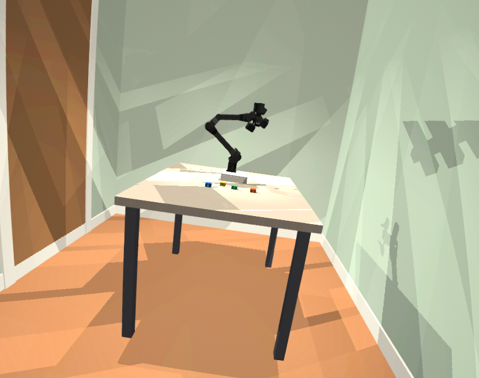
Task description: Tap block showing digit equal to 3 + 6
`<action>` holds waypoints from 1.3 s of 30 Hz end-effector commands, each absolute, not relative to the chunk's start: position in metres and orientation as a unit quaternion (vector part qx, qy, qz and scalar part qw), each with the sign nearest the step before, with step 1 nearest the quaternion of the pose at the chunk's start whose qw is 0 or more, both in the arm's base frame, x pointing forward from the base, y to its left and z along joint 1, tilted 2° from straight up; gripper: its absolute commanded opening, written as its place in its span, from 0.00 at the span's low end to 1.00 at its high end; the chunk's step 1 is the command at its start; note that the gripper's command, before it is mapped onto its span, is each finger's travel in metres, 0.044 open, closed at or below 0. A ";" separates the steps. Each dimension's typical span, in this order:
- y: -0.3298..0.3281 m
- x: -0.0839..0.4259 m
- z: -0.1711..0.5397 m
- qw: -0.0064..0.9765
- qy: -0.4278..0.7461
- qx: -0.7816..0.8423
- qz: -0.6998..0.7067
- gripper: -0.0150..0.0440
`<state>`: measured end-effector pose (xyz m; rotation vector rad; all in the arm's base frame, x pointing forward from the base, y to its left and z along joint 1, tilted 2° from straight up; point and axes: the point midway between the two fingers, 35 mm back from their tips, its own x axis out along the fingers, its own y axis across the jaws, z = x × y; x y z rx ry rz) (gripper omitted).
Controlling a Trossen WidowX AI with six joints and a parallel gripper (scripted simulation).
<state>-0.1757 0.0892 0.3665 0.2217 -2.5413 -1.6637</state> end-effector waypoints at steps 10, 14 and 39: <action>0.230 -0.099 0.335 -0.216 -0.770 -0.185 -0.571 0.93; 0.269 -0.032 0.307 -0.358 -0.718 -0.249 -0.543 0.93; 0.010 0.253 0.127 -0.736 -0.676 0.007 -0.040 0.93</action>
